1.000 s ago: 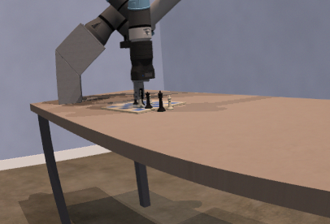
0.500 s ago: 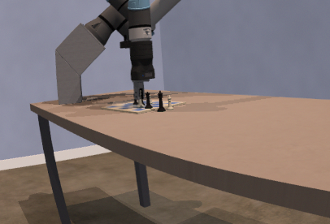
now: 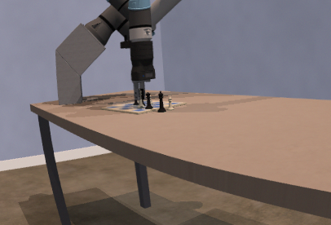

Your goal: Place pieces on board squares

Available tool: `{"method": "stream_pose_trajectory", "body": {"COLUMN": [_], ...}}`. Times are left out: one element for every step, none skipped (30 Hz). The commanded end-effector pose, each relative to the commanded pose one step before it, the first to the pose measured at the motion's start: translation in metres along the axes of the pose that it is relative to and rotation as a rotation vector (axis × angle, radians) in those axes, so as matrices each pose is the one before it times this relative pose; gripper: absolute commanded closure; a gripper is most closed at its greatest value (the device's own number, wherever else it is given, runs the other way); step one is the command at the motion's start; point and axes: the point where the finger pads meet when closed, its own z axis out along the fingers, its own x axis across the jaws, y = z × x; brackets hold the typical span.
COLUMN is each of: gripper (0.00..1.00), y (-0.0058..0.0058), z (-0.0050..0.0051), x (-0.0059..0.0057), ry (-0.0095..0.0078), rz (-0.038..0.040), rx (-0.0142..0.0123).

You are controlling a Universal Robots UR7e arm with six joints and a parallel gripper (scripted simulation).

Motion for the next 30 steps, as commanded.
{"method": "stream_pose_trajectory", "body": {"gripper": [0.52,0.37,0.37,0.37,0.37,0.37,0.21,0.21,0.21,0.21,0.21,0.21,0.21,0.21,0.21,0.21,0.21,0.21,0.21,0.21,0.21,0.21,0.21,0.21,0.21,0.21,0.21,0.21,0.21,0.21], "y": [0.00041,0.00000,0.00000,0.00000,0.00000,0.00000,0.00000,0.00000,0.00000,0.00000,0.00000,0.00000,0.00000,0.00000,0.00000,0.00000,0.00000,0.00000,0.00000,0.00000,-0.00001,0.00000,0.00000,0.00001,-0.00001,0.00000,0.00000,0.00000,0.00000,0.00000], "z": [-0.00044,0.00000,0.00000,0.00000,0.00000,0.00000,0.00000,0.00000,0.00000,0.00000,0.00000,0.00000,0.00000,0.00000,0.00000,-0.00003,-0.00020,-0.00050,-0.00091,-0.00140,-0.00193,0.00000,0.00000,-0.00248,-0.00302,-0.00354,-0.00402,-0.00444,-0.00479,-0.00507], "x": [-0.00023,0.00000,0.00000,0.00000,0.00000,0.00000,0.00000,0.00000,0.00000,0.00000,0.00000,0.00000,0.00000,0.00000,0.00000,0.00000,0.00000,0.00000,0.00000,0.00000,0.00001,0.00000,0.00000,-0.00001,0.00000,0.00000,0.00000,0.00000,0.00000,0.00000], "ry": [-0.00063,0.00000,0.00000,0.00000,0.00000,0.00000,0.00000,0.00000,0.00000,0.00000,0.00000,0.00000,0.00000,0.00000,0.00000,0.00000,0.00000,0.00000,0.00000,0.00000,0.00001,0.00000,0.00000,-0.00001,0.00001,0.00000,0.00000,0.00000,0.00000,0.00000], "rz": [-0.00031,0.00000,0.00000,0.00000,0.00000,0.00000,0.00000,0.00000,0.00000,0.00000,0.00000,0.00000,0.00000,0.00000,0.00000,0.00000,0.00000,0.00000,0.00000,0.00000,0.00000,0.00000,0.00000,0.00000,0.00000,0.00000,0.00000,0.00000,0.00000,0.00000], "rx": [-0.00101,0.00000,0.00000,0.00000,0.00000,0.00000,0.00000,0.00000,0.00000,0.00000,0.00000,0.00000,0.00000,0.00000,0.00000,0.00000,0.00000,0.00000,0.00000,0.00000,0.00000,0.00000,0.00000,0.00000,0.00000,0.00000,0.00000,0.00000,0.00000,0.00000]}}
